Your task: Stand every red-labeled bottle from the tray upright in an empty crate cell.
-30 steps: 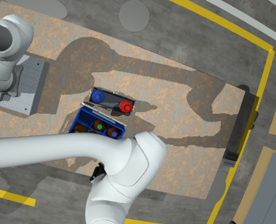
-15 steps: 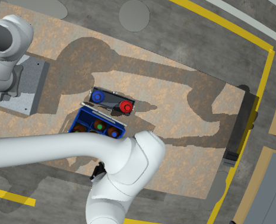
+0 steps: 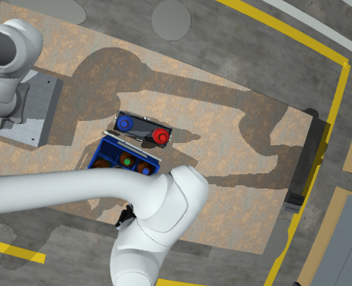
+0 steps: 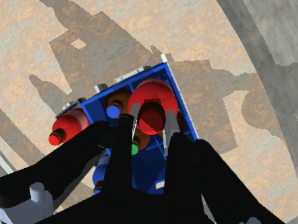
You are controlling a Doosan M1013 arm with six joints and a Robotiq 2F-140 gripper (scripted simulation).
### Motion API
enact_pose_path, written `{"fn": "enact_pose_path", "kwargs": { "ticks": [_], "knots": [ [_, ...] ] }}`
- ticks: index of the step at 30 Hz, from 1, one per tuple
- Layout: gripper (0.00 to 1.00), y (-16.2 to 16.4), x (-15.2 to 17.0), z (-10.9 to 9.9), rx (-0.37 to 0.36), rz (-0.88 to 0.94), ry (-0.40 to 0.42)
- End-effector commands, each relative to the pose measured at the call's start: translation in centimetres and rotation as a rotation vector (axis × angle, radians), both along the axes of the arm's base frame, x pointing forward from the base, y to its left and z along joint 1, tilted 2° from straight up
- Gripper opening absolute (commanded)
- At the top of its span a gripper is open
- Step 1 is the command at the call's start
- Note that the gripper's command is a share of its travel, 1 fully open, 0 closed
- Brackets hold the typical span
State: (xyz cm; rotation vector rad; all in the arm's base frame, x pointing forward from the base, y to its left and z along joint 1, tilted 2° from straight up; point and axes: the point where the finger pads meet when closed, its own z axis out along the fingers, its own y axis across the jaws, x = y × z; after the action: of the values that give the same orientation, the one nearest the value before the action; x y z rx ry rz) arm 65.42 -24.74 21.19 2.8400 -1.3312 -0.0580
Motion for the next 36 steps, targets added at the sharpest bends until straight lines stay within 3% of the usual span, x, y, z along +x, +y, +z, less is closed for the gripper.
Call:
{"fn": "enact_pose_path", "kwargs": {
  "ticks": [1, 36],
  "knots": [
    [0.0, 0.0, 0.0, -0.2, 0.0, 0.0, 0.0],
    [0.0, 0.0, -0.1, -1.5, 0.0, 0.0, 0.0]
  ]
}}
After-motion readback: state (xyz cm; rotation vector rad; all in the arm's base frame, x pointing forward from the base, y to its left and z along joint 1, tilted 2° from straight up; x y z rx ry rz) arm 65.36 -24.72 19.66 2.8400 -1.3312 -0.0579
